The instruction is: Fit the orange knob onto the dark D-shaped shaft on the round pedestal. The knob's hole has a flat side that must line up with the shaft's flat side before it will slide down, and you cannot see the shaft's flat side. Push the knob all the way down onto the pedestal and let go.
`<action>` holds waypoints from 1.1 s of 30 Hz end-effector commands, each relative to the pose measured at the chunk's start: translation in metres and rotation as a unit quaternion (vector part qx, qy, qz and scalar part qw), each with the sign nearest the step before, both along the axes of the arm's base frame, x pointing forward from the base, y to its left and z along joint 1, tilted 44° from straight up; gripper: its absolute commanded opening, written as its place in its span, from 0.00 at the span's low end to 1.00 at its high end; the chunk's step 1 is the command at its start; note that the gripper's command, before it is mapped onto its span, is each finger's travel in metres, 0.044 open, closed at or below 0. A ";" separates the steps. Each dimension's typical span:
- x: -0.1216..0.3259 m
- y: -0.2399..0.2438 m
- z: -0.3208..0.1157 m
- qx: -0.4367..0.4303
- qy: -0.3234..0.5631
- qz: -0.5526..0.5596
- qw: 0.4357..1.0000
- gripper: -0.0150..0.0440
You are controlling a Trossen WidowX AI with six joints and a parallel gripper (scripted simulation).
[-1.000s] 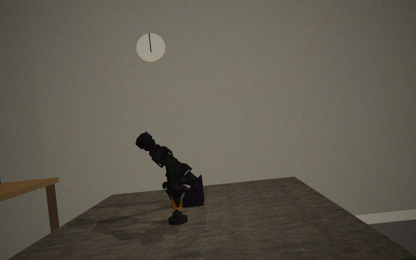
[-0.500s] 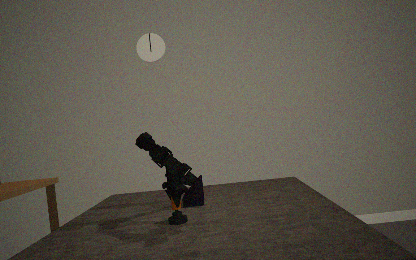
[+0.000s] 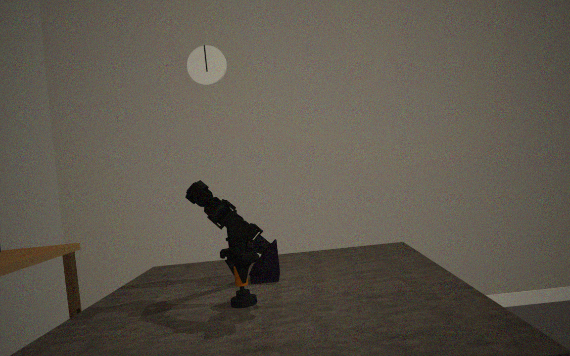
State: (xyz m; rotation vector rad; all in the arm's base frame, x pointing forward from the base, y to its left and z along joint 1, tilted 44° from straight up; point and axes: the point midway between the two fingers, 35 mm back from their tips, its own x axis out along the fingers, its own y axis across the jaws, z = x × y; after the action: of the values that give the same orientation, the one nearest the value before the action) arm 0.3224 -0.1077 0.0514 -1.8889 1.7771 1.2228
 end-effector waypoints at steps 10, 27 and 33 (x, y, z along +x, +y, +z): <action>0.000 -0.001 -0.002 0.006 0.037 0.040 0.999 0.25; 0.000 -0.002 -0.002 0.006 0.037 0.040 0.999 0.25; 0.000 0.000 0.000 0.006 0.037 0.040 0.999 0.25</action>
State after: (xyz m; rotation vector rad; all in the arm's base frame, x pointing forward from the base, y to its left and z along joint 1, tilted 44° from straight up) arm 0.3220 -0.1092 0.0493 -1.9474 1.7415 1.3453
